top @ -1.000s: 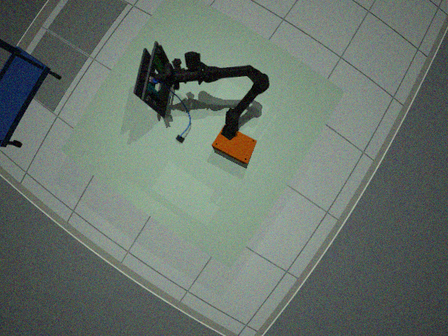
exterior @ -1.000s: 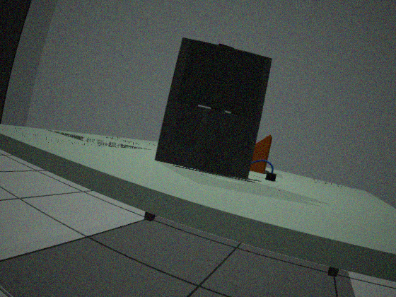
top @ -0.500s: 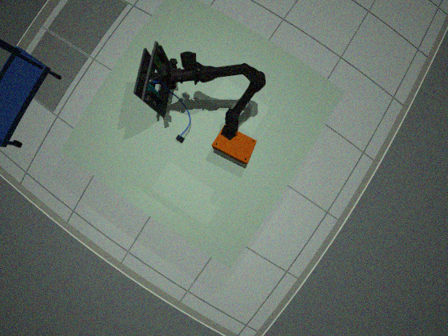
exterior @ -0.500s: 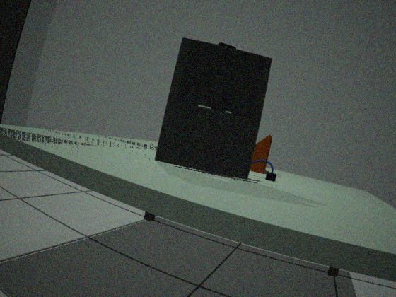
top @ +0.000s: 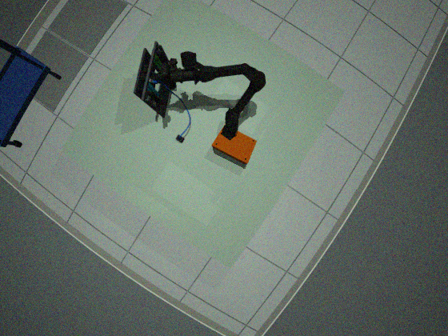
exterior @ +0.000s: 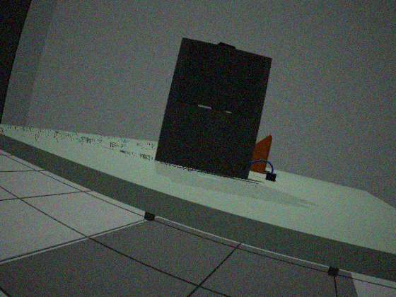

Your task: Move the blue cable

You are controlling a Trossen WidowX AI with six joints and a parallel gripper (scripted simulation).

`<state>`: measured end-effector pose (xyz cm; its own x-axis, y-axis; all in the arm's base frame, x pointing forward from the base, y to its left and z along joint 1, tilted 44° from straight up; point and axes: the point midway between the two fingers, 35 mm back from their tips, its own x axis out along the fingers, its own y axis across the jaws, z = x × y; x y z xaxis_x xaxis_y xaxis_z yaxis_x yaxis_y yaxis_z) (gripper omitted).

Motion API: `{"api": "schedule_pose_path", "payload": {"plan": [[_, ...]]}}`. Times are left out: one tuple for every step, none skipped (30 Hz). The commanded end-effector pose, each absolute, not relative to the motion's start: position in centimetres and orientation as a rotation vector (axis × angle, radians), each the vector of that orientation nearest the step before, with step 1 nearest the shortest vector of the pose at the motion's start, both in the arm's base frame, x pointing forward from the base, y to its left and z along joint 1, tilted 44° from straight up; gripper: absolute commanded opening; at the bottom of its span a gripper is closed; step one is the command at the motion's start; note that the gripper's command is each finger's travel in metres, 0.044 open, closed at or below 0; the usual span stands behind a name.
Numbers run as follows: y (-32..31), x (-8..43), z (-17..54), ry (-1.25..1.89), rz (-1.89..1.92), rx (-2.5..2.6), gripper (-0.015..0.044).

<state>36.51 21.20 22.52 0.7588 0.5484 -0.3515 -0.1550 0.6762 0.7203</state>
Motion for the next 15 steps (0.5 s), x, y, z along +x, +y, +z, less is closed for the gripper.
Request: {"api": "schedule_pose_path", "payload": {"plan": [[21.17, 36.5, 22.52, 0.59, 0.421, 0.728, 0.0119], [21.17, 36.5, 22.52, 0.59, 0.421, 0.728, 0.0113], [21.17, 36.5, 22.52, 0.59, 0.421, 0.728, 0.0106], [21.17, 36.5, 22.52, 0.59, 0.421, 0.728, 0.0099], [21.17, 36.5, 22.52, 0.59, 0.421, 0.728, 0.0093], [21.17, 36.5, 22.52, 0.59, 0.421, 0.728, 0.0086], [21.17, 36.5, 22.52, 0.59, 0.421, 0.728, 0.0079], [21.17, 36.5, 22.52, 0.59, 0.421, 0.728, 0.0073], [21.17, 36.5, 22.52, 0.59, 0.421, 0.728, 0.0066], [21.17, 36.5, 22.52, 0.59, 0.421, 0.728, 0.0059], [21.17, 36.5, 22.52, 0.59, 0.421, 0.728, 0.0053], [21.17, 36.5, 22.52, 0.59, 0.421, 0.728, 0.0046], [21.17, 36.5, 22.52, 0.59, 0.421, 0.728, 0.0039], [21.17, 36.5, 22.52, 0.59, 0.421, 0.728, 0.0033], [21.17, 36.5, 22.52, 0.59, 0.421, 0.728, 0.0026]]}}
